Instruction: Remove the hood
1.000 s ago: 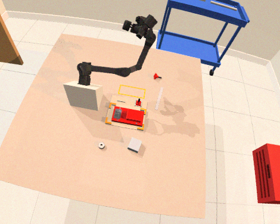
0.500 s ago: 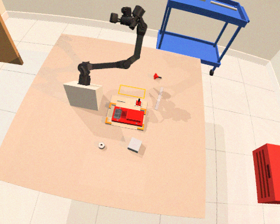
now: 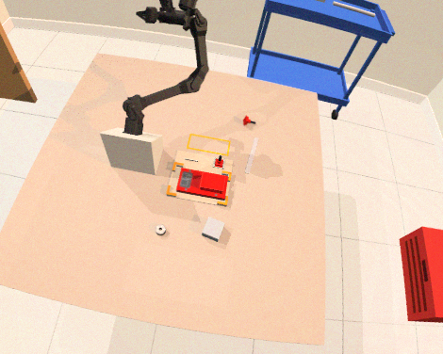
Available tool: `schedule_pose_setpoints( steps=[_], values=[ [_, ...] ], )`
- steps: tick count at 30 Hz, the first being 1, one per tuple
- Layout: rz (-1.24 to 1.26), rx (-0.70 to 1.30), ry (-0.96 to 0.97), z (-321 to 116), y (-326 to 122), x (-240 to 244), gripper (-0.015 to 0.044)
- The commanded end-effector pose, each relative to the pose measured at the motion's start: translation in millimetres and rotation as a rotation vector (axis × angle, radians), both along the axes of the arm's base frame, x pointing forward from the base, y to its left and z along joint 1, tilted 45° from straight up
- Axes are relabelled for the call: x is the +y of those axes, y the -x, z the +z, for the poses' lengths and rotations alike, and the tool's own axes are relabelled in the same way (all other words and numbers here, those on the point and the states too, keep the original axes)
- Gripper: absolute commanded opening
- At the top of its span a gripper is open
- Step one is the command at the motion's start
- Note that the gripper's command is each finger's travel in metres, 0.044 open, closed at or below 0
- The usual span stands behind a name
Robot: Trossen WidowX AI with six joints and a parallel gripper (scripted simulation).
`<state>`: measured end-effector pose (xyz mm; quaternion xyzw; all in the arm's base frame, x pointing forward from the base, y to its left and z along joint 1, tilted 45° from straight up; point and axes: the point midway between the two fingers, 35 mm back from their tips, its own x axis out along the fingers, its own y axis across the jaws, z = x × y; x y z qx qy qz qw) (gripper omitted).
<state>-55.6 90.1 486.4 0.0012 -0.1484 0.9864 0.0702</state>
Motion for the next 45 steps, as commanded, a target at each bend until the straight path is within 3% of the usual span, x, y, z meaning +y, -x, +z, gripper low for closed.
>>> schedule_pose_setpoints(
  steps=[1, 12, 22, 36, 45],
  values=[
    [0.156, -0.064, -0.05, -0.6, 33.7, -38.5, 0.044],
    [0.567, -0.212, -0.236, -18.3, 81.6, -153.1, 0.044],
    [0.912, -0.332, -0.417, -53.2, 77.3, -261.7, 0.044],
    [1.401, -0.472, -0.701, -129.3, -5.5, -392.8, 0.044],
    [1.683, -0.545, -0.932, -192.3, -90.5, -435.4, 0.044]
  ],
)
